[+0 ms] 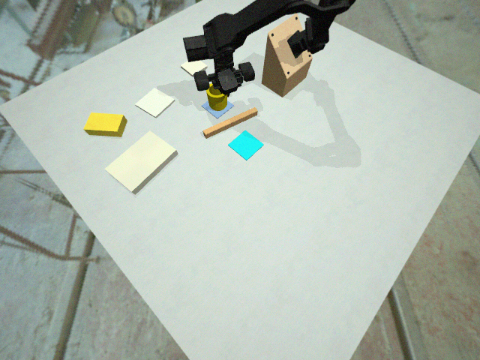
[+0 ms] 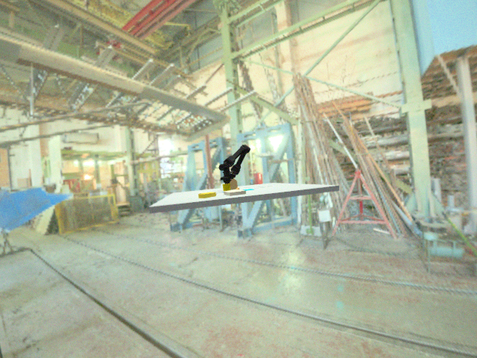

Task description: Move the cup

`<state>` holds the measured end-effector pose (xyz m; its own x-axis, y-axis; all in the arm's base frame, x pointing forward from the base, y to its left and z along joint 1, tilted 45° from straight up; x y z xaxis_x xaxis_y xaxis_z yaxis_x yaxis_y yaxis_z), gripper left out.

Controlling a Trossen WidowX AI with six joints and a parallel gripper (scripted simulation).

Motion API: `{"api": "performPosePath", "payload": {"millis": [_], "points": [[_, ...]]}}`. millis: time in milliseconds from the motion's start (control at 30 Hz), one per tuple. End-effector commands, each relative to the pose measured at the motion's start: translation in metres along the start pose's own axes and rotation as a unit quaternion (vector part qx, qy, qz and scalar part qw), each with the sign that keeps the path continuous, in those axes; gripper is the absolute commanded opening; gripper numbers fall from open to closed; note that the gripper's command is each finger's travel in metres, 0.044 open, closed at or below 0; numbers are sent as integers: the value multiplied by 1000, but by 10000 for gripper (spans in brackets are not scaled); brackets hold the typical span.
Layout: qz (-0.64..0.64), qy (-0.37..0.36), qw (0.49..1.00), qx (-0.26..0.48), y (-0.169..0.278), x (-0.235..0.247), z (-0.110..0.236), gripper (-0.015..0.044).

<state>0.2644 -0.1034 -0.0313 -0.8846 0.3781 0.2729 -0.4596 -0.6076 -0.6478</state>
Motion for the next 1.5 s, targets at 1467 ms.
{"api": "performPosePath", "payload": {"millis": [1467], "points": [[-2,1,1000,-3,-27,8,44,0]]}}
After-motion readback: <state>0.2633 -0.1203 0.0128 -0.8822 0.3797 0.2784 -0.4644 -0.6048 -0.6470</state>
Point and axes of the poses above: the point midway between the two fingers, 35 mm back from their tips, its own z axis back along the fingers, its own x axis across the jaws, y = z × x, the point moved 9 cm from there along z, back along the fingers, and after that the axes turned 6 degrees about z, right-handed, at the moved point
